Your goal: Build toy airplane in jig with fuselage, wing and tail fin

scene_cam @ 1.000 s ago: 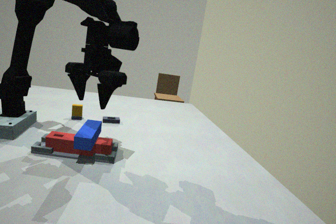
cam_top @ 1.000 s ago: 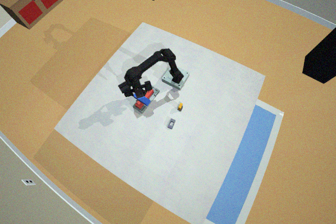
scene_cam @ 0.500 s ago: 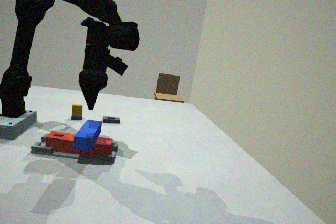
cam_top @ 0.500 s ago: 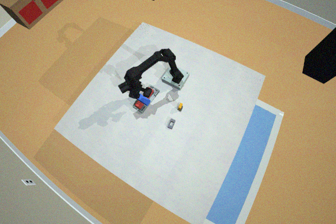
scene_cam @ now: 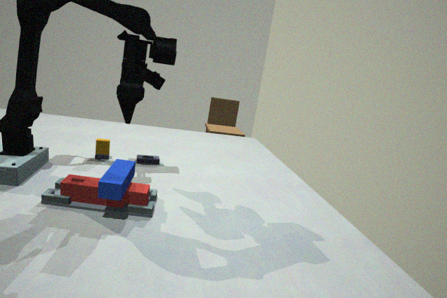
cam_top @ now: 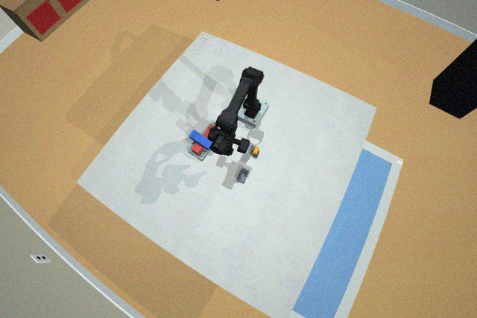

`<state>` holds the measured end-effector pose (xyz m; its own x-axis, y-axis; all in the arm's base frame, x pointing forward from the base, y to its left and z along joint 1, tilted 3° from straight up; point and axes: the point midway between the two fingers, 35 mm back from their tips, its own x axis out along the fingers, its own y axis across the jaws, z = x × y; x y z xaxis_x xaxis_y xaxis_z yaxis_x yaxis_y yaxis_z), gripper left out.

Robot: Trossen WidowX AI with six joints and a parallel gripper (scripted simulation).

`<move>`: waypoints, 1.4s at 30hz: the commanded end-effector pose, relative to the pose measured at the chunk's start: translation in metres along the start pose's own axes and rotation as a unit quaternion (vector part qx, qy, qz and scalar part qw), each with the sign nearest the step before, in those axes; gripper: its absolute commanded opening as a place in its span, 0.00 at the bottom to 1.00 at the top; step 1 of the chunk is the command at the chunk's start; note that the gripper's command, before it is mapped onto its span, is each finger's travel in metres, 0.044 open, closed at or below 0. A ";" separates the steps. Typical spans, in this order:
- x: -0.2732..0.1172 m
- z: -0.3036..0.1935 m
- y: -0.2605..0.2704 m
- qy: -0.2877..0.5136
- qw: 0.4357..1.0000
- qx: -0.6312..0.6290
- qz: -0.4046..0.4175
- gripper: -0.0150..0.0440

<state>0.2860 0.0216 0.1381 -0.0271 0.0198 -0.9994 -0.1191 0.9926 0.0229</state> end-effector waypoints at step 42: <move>0.099 -0.070 0.119 0.003 1.000 0.003 0.009 1.00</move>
<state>0.2006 0.1333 0.0494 -0.0292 0.0368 -0.9989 -0.1162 0.9924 0.0399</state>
